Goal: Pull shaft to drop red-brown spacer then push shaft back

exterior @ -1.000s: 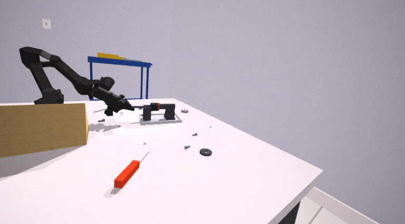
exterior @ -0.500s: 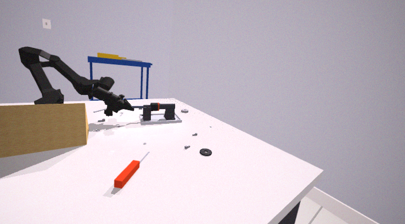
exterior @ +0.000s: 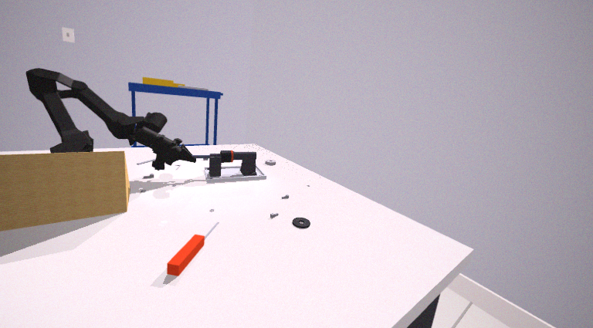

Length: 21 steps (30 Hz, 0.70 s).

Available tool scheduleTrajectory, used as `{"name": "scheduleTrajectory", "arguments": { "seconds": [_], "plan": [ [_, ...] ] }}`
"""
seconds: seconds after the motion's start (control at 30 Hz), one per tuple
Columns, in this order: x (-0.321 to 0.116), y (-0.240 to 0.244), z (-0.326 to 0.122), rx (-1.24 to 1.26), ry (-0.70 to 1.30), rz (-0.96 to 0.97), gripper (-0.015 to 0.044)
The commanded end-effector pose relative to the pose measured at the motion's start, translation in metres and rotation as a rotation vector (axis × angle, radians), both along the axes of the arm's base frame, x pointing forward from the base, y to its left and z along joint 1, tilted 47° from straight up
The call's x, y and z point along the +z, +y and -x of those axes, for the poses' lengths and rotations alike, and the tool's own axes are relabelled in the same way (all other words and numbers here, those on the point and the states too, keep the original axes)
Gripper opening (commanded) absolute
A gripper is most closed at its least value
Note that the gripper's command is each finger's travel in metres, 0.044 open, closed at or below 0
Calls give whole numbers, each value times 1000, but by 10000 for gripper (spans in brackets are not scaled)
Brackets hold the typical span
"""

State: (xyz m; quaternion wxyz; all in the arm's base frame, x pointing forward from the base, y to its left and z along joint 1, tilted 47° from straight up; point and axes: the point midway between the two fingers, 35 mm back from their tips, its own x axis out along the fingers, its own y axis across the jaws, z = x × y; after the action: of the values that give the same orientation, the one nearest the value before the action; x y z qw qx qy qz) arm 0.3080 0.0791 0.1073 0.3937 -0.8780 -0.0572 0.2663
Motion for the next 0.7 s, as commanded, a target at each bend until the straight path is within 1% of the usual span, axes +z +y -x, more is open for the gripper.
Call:
{"name": "scheduleTrajectory", "arguments": {
  "seconds": [0.0,0.67],
  "plan": [
    [1,0,1,0,-1,-4,0],
    [1,0,2,0,-1,-4,0]
  ]
}}
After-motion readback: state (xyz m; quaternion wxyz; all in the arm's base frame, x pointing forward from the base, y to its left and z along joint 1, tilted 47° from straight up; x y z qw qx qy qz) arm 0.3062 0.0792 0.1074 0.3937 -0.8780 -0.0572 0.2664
